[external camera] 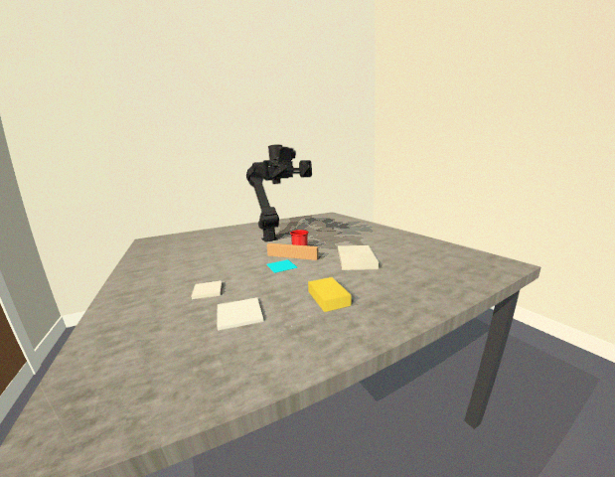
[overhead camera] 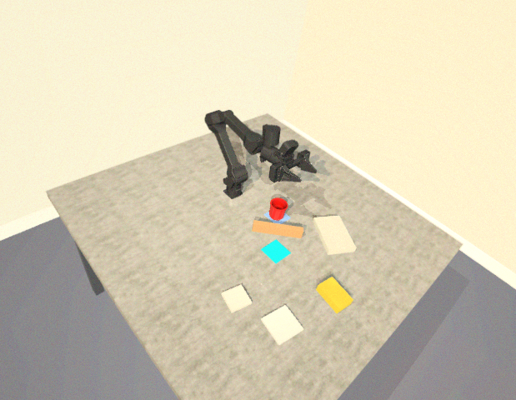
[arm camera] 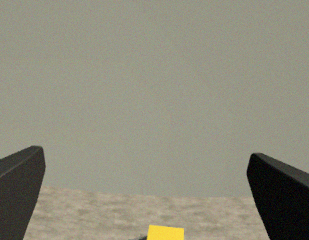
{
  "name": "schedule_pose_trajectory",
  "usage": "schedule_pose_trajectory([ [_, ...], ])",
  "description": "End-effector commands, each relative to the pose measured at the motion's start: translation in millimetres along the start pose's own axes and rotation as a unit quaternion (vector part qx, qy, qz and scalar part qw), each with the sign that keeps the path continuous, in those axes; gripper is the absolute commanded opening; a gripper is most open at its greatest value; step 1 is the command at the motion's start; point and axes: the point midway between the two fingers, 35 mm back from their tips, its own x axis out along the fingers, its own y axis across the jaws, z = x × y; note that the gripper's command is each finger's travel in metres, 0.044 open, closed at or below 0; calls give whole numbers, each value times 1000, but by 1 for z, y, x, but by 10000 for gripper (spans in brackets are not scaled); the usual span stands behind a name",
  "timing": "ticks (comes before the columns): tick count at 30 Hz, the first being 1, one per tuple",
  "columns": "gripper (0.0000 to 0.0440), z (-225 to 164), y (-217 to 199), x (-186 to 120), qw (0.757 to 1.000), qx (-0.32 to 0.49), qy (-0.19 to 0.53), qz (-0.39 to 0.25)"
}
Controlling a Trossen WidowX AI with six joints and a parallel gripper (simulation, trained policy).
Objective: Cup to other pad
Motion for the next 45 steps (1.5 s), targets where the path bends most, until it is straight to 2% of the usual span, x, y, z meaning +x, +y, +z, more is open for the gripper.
schedule_pose_trajectory([
  [1,374,0,0,0,1000,1,1,1],
  [12,86,-5,3,-6,999,19,39,7],
  [14,50,-6,4,-6,998,24,49,8],
  [19,50,-8,7,-7,996,45,75,13],
  [31,116,-7,17,-9,983,112,144,21],
  [45,125,-11,31,-12,951,199,235,15],
])
